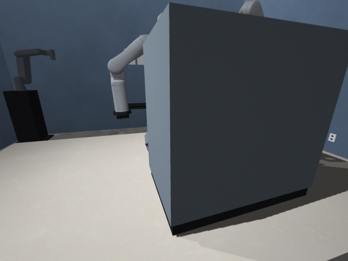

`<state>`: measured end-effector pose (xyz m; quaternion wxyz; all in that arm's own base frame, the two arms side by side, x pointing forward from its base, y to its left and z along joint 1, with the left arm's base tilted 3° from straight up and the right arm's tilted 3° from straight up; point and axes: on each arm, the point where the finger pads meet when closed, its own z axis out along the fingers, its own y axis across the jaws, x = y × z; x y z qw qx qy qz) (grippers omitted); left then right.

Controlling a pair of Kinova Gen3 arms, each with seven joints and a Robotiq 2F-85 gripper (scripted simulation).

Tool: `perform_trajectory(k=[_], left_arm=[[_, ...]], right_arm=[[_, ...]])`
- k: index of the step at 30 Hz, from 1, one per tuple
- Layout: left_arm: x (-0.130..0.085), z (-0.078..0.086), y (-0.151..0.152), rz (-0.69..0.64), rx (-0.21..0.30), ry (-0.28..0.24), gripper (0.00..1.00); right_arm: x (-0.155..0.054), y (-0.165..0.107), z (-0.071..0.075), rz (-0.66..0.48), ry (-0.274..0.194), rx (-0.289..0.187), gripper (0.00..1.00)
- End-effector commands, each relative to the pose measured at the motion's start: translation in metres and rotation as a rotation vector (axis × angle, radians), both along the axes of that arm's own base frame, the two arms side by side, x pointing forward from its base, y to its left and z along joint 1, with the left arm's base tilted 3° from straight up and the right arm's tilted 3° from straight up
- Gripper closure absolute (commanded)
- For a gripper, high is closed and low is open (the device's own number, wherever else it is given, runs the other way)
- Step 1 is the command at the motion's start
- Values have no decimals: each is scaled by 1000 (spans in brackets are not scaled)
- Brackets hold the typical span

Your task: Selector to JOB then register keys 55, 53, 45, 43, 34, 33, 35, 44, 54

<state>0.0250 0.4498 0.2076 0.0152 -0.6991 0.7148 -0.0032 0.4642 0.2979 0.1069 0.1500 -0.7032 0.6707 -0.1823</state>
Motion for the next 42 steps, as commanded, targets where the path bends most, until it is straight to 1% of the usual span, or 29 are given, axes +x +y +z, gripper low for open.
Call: perform_trajectory(k=[1, 3, 5, 11, 13, 15, 17, 21, 23, 25, 27, 29, 30, 32, 34, 39, 41, 42], left_arm=[[-10, 5, 2, 7, 11, 11, 2], [-18, 8, 3, 15, 18, 21, 2], [-22, 10, 3, 18, 22, 26, 2], [-24, 11, 3, 19, 23, 28, 2], [-24, 11, 3, 19, 23, 28, 2], [-24, 11, 3, 19, 23, 28, 2], [-24, 11, 3, 19, 23, 28, 2], [-24, 11, 3, 19, 23, 28, 2], [-24, 11, 3, 19, 23, 28, 2], [-24, 11, 3, 19, 23, 28, 2], [-24, 11, 3, 19, 23, 28, 2], [-24, 11, 3, 19, 23, 28, 2], [-24, 11, 3, 19, 23, 28, 2], [-24, 11, 3, 19, 23, 28, 2], [-24, 11, 3, 19, 23, 28, 2], [-24, 11, 3, 19, 23, 28, 2], [-24, 11, 3, 19, 23, 28, 2], [-24, 11, 3, 19, 23, 28, 2]], right_arm=[[1, 2, 0, -12, -1, 3, 2], [1, 3, 0, -21, -2, 7, 2], [1, 5, 0, -29, -3, 10, 2], [1, 6, 0, -36, -4, 13, 2], [1, 6, 4, -36, -4, 13, 2], [1, 6, 15, -36, -4, 13, 2], [1, 6, 15, -36, -4, 13, 2], [0, 8, 52, -36, -4, 13, 2], [0, 9, 67, -36, -4, 13, 2], [0, 9, 75, -36, -4, 13, 2], [0, 9, 77, -36, -4, 13, 2], [0, 9, 75, -36, -4, 13, 2], [0, 9, 72, -37, -4, 13, 2], [0, 9, 60, -38, -4, 13, 2], [0, 9, 60, -38, -4, 13, 2], [1, 7, 15, -43, -4, 15, 2], [1, 7, 3, -44, -5, 15, 2], [1, 7, 0, -44, -5, 15, 2]])
